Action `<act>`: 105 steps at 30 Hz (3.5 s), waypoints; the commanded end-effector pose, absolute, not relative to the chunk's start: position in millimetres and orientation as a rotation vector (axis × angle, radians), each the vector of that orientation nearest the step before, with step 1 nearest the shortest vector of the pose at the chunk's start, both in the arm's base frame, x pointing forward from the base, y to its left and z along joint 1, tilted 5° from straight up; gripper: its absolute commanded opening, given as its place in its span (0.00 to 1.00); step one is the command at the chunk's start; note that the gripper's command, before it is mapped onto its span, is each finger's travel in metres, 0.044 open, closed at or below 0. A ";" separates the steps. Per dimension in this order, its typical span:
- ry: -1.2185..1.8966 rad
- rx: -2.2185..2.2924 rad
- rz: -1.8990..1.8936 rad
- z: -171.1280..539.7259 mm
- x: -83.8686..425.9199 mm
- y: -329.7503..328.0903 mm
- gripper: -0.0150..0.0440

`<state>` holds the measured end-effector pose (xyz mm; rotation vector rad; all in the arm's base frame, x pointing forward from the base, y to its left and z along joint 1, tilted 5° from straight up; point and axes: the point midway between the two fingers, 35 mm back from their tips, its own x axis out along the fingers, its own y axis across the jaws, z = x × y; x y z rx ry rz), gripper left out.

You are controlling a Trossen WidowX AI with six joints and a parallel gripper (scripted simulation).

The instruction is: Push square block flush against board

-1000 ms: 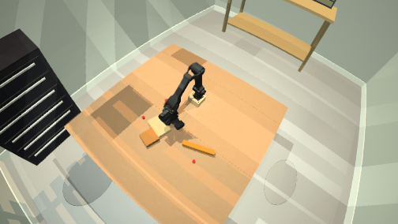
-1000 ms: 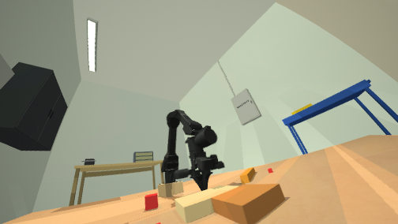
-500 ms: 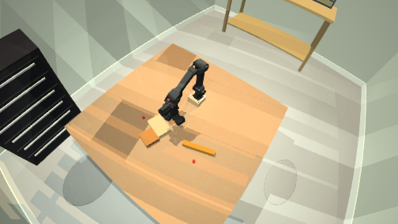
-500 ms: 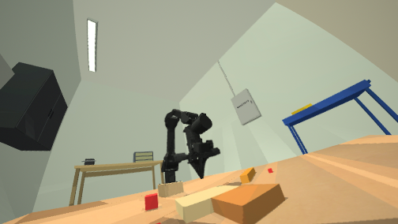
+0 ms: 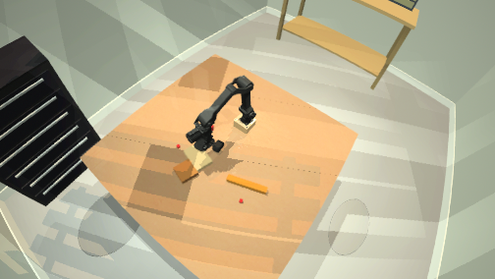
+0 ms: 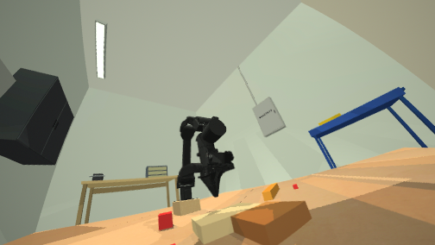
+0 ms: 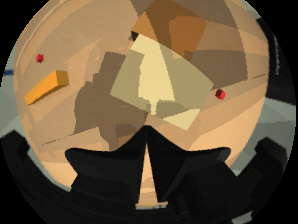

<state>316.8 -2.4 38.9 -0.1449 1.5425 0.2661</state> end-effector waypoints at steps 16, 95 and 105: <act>1.426 -0.650 0.743 35.2 357.2 -80.0 0.25; 1.318 -0.896 0.987 -23.4 375.5 -104.7 0.25; 1.319 -0.897 0.986 -24.5 369.8 -120.5 0.25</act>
